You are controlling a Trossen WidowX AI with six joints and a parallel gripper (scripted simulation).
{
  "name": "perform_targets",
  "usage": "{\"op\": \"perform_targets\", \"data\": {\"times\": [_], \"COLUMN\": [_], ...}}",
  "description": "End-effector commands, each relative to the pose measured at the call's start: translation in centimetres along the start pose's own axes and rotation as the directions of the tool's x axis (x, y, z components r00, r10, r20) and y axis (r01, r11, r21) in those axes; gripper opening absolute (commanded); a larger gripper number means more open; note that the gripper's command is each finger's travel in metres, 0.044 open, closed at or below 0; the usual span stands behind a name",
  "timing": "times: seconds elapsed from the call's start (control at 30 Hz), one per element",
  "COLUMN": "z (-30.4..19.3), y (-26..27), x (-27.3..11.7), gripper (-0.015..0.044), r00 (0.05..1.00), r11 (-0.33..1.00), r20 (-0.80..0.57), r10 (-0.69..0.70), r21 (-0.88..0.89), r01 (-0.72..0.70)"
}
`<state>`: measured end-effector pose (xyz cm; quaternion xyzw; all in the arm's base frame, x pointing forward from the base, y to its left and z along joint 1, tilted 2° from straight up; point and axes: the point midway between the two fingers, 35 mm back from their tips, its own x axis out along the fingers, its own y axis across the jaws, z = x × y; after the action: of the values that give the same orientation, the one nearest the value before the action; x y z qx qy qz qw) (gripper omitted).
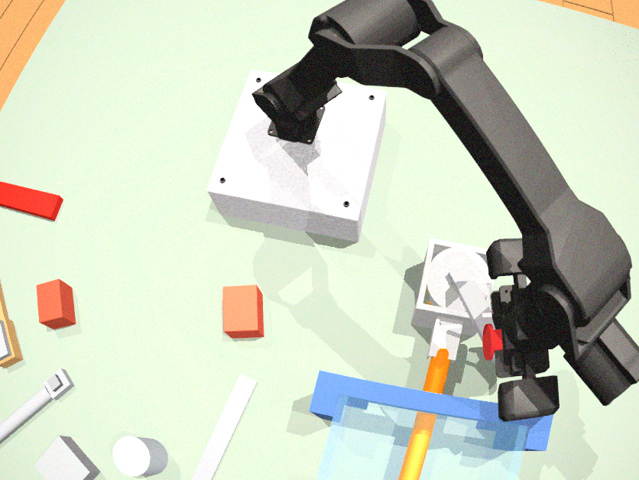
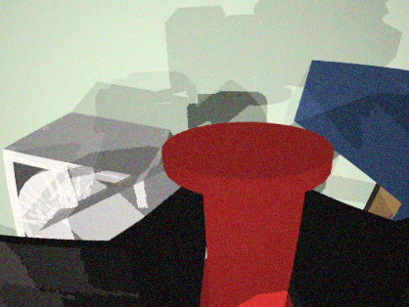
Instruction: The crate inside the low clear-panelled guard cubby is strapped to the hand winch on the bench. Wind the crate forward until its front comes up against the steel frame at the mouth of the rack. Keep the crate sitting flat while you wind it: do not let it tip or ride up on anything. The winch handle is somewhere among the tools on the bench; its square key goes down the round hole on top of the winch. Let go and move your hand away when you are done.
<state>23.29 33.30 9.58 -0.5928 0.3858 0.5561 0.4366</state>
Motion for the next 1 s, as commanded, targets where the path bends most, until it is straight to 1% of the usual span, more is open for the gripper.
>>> {"op": "perform_targets", "data": {"times": [0.0,0.97], "z": [2.1,4.2], "y": [1.4,3.9], "x": [0.0,-0.1], "gripper": [0.0000,0.0000], "r00": [0.999,0.999], "r11": [0.999,0.999], "r20": [0.036,0.038], "r10": [0.024,0.026], "r21": [-0.028,-0.028], "r01": [-0.023,-0.025]}}
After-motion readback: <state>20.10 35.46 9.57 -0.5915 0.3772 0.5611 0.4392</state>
